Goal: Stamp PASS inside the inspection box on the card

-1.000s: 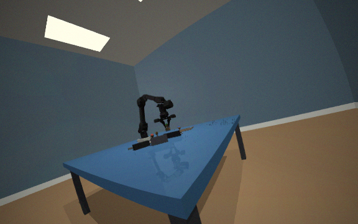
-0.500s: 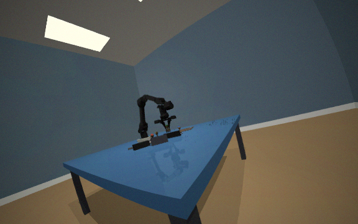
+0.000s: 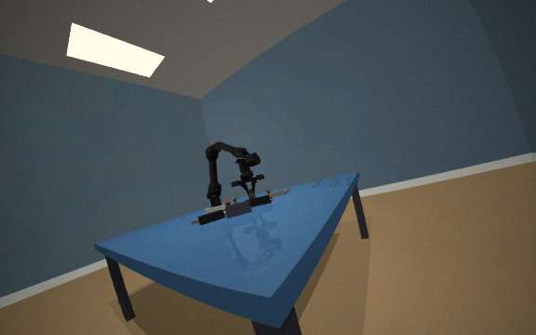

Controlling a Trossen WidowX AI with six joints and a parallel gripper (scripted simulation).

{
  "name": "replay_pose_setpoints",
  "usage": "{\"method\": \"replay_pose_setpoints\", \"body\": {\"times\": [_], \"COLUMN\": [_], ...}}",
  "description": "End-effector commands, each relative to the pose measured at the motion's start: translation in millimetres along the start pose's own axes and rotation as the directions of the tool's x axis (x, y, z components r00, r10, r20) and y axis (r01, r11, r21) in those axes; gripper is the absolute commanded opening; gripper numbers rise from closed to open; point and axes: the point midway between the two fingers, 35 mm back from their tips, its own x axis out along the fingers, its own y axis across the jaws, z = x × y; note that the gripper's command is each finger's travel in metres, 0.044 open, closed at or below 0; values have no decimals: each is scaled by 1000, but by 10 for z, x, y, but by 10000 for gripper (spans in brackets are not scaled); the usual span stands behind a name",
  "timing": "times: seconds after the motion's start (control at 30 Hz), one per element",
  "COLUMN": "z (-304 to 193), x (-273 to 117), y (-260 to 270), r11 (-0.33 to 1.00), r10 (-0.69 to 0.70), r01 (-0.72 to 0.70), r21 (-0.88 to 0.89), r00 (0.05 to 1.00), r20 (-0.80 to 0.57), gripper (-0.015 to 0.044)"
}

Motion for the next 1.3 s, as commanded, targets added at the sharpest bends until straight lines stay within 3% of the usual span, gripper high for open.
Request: {"method": "replay_pose_setpoints", "body": {"times": [0.0, 1.27], "z": [2, -8], "x": [38, 282], "y": [-11, -29], "r11": [1000, 1000], "r10": [-5, -6], "r01": [5, 6], "r21": [4, 4], "r00": [1000, 1000], "r20": [3, 4], "gripper": [0, 0]}}
